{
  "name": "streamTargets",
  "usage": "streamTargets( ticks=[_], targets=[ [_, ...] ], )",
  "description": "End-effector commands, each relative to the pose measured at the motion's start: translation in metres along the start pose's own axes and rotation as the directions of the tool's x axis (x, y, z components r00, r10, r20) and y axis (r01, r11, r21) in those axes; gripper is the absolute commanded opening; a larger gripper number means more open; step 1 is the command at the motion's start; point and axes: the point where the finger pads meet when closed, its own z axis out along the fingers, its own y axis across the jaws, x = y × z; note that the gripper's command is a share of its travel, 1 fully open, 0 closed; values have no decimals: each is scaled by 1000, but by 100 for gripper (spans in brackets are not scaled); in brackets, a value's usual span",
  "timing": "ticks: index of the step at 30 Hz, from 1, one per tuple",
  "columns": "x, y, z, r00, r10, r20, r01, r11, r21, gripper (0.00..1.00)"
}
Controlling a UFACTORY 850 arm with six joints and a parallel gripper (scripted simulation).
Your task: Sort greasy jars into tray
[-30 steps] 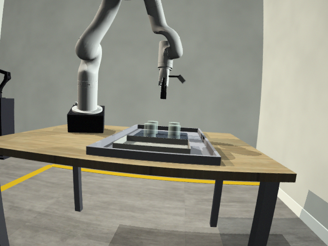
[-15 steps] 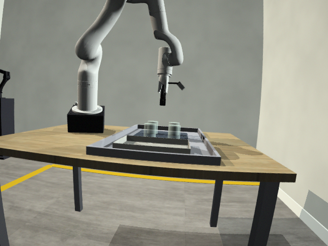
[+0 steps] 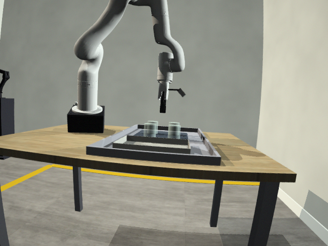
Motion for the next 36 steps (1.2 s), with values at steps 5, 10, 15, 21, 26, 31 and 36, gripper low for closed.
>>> streamTargets(
  ticks=[5, 10, 15, 21, 26, 31, 36],
  targets=[
    [9, 49, 1, 1000, -1, -5, 1, 1000, 0, 0],
    [9, 49, 15, 1000, -1, -5, 1, 1000, 0, 0],
    [9, 49, 29, 1000, -1, -5, 1, 1000, 0, 0],
    [9, 49, 58, 1000, -1, -5, 1, 1000, 0, 0],
    [10, 49, 77, 1000, -1, -5, 1, 1000, 0, 0],
    [10, 49, 77, 1000, -1, -5, 1, 1000, 0, 0],
    [10, 49, 77, 1000, -1, -5, 1, 1000, 0, 0]
  ],
)
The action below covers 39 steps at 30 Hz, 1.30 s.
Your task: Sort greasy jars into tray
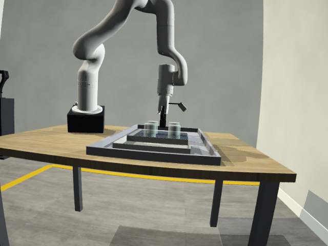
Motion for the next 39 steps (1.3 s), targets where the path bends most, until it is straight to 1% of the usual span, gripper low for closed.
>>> streamTargets(
  ticks=[1, 39],
  targets=[
    [1, 0, 1, 1000, 1, -13, -1, 1000, -5, 0],
    [5, 0, 1, 1000, 1, -13, -1, 1000, -5, 0]
  ],
)
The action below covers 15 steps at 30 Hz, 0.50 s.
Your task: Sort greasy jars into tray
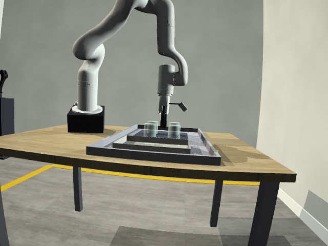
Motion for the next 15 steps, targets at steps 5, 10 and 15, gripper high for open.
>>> streamTargets(
  ticks=[5, 10, 15],
  targets=[
    [2, 0, -1, 1000, 0, -1, 0, 1000, 0, 0],
    [2, 0, -1, 1000, 0, -1, 0, 1000, 0, 0],
    [3, 0, -1, 1000, 0, -1, 0, 1000, 0, 0]
  ],
)
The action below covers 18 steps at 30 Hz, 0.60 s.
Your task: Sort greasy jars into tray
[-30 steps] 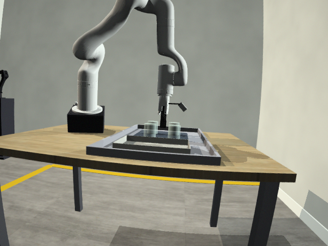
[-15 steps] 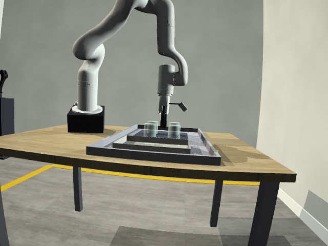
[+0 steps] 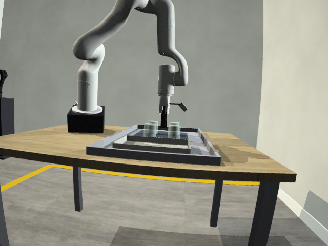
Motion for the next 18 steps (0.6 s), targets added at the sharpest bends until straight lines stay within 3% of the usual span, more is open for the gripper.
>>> streamTargets(
  ticks=[1, 18],
  targets=[
    [2, 0, -1, 1000, 0, -1, 0, 1000, 0, 0],
    [4, 0, -1, 1000, 0, -1, 0, 1000, 0, 0]
  ],
)
